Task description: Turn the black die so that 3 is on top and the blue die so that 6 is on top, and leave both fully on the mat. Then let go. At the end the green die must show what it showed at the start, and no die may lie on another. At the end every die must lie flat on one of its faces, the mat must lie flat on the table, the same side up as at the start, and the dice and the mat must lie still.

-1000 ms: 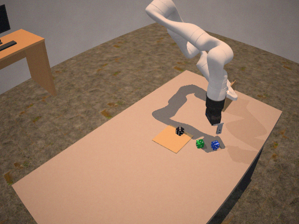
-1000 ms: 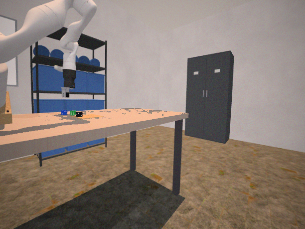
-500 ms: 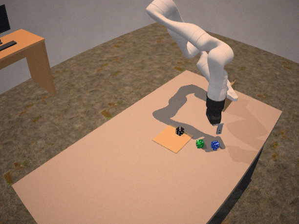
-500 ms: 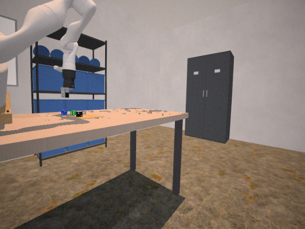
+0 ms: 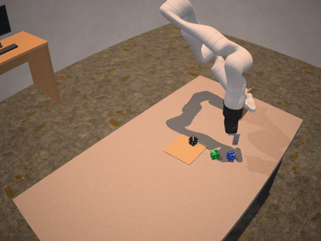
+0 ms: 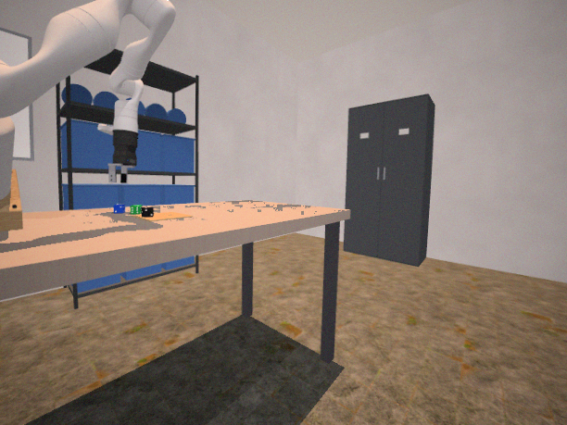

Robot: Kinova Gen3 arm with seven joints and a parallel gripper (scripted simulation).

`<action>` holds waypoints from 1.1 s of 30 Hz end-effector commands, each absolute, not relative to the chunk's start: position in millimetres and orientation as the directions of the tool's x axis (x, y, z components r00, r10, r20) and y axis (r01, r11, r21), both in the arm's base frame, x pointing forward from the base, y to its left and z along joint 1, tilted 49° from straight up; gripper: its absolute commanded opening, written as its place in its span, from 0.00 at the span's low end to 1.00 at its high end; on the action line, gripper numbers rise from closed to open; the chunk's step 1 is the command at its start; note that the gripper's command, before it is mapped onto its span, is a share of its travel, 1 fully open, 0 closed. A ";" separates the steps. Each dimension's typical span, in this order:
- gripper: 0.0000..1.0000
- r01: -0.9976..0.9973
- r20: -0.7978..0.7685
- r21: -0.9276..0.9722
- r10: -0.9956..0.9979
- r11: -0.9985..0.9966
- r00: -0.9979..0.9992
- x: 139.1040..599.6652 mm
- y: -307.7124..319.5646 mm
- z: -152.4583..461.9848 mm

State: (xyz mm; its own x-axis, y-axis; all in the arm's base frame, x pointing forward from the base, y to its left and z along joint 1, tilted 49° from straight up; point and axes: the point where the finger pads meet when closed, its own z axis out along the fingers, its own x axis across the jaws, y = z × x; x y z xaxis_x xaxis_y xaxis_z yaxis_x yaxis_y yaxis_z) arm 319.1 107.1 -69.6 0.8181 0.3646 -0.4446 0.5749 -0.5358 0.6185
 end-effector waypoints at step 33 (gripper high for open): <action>1.00 -0.439 0.310 0.720 -0.316 -0.537 0.896 304.9 101.0 -92.4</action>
